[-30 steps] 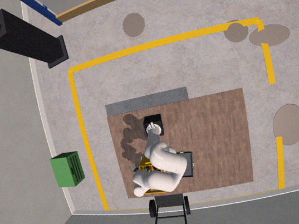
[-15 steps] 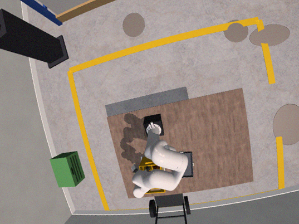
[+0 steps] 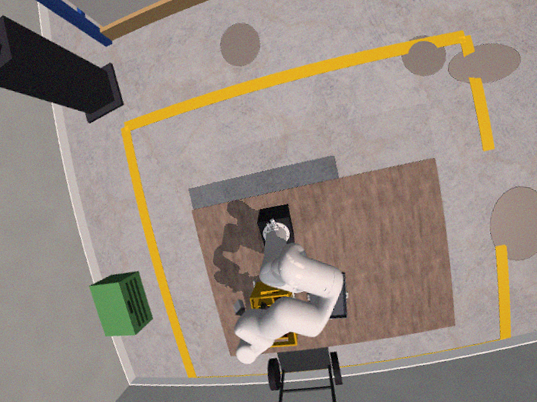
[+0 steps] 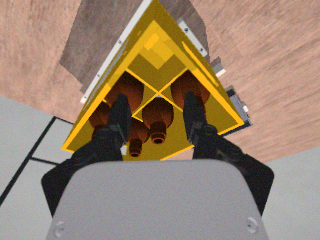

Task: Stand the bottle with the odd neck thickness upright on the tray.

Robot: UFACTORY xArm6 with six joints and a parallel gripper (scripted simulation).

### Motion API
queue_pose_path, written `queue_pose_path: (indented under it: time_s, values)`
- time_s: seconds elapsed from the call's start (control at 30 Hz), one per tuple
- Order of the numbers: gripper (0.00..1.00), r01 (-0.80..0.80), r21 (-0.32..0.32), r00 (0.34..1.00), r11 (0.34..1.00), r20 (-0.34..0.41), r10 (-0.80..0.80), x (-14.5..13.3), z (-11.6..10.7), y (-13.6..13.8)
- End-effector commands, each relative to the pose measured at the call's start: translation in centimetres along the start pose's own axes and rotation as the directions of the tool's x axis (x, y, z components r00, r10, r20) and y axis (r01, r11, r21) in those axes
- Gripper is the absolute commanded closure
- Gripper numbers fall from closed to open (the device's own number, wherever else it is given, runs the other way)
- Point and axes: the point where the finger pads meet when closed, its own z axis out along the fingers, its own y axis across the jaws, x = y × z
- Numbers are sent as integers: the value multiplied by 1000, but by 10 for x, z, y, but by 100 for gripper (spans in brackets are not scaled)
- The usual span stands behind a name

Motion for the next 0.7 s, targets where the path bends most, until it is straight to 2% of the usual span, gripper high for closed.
queue_pose_path:
  time_s: [0.0, 0.27, 0.6, 0.63, 0.67]
  values:
    - [35, 1, 2, 1000, 1000, 1, -1, 0, -12, 0]
    - [35, 1, 2, 1000, 1000, 1, -1, 0, -30, 0]
    - [35, 1, 2, 1000, 1000, 1, -1, 0, -35, 0]
    - [100, 1, 2, 1000, 1000, 1, -1, 0, -35, 0]
    - [100, 1, 2, 1000, 1000, 1, -1, 0, -35, 0]
